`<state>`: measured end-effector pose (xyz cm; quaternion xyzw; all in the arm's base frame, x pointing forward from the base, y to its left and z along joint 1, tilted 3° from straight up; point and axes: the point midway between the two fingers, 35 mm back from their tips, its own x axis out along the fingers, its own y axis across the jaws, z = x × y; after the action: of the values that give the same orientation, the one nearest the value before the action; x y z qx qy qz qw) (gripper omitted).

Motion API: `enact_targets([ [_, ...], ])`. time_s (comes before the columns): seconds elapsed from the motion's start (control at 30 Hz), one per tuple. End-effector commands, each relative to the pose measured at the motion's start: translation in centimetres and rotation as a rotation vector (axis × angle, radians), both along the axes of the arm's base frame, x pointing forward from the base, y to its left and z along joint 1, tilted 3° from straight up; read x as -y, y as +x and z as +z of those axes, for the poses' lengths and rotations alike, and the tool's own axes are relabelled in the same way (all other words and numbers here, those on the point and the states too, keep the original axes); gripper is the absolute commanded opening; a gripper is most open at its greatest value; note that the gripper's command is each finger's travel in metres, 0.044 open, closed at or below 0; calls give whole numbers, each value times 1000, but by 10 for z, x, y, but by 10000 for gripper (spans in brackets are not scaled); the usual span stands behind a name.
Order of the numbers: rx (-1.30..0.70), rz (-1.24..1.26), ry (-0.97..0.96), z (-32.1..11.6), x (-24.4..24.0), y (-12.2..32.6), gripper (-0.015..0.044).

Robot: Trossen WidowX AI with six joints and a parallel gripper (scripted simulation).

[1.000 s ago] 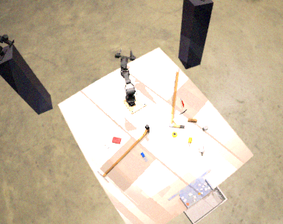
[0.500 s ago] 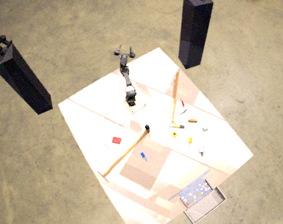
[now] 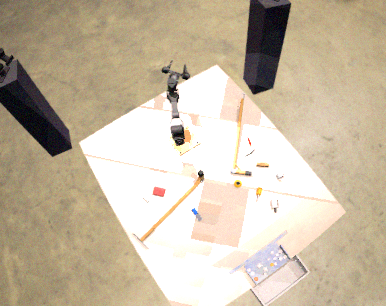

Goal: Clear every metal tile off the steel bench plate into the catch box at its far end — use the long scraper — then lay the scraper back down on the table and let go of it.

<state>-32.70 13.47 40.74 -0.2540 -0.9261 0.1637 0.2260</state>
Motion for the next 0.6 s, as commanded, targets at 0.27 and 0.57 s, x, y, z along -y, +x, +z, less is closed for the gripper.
enact_targets([
  [0.27,-60,-90,-90,11,-41,27,440],
  [0.57,-98,-160,-150,14,-71,48,440],
])
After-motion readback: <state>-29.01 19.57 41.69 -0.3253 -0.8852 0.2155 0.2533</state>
